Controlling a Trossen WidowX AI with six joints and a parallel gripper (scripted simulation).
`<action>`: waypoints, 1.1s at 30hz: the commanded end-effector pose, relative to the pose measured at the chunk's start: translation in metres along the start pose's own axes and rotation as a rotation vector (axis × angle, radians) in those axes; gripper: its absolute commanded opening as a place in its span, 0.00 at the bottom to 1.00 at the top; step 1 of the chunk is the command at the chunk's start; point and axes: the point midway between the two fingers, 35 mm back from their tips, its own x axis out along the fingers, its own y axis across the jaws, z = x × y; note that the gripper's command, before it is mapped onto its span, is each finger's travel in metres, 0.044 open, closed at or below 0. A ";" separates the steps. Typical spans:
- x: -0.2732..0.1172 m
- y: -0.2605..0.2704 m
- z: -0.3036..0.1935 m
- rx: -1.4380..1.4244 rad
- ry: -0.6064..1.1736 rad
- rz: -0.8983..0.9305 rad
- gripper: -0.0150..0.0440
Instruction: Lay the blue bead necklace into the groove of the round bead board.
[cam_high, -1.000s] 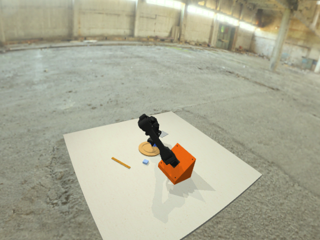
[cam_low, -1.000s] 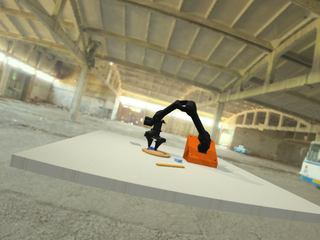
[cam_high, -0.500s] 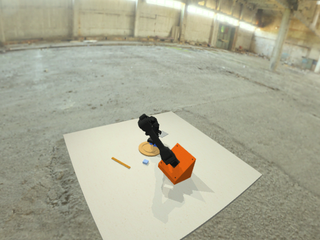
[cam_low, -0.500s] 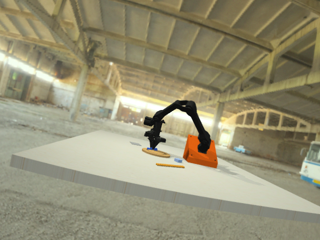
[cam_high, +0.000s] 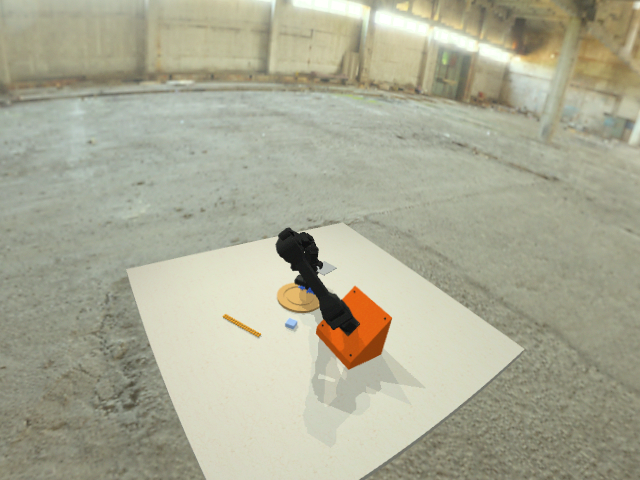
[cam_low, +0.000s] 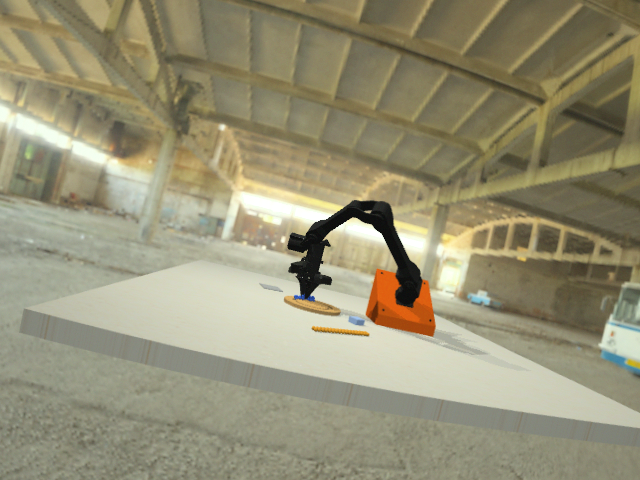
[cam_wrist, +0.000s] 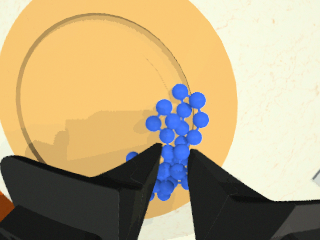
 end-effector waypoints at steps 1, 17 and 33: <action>-0.007 0.000 0.000 -0.001 0.000 0.001 0.25; -0.025 0.020 0.009 0.004 0.002 0.004 0.25; -0.026 0.070 0.026 0.005 0.001 0.005 0.25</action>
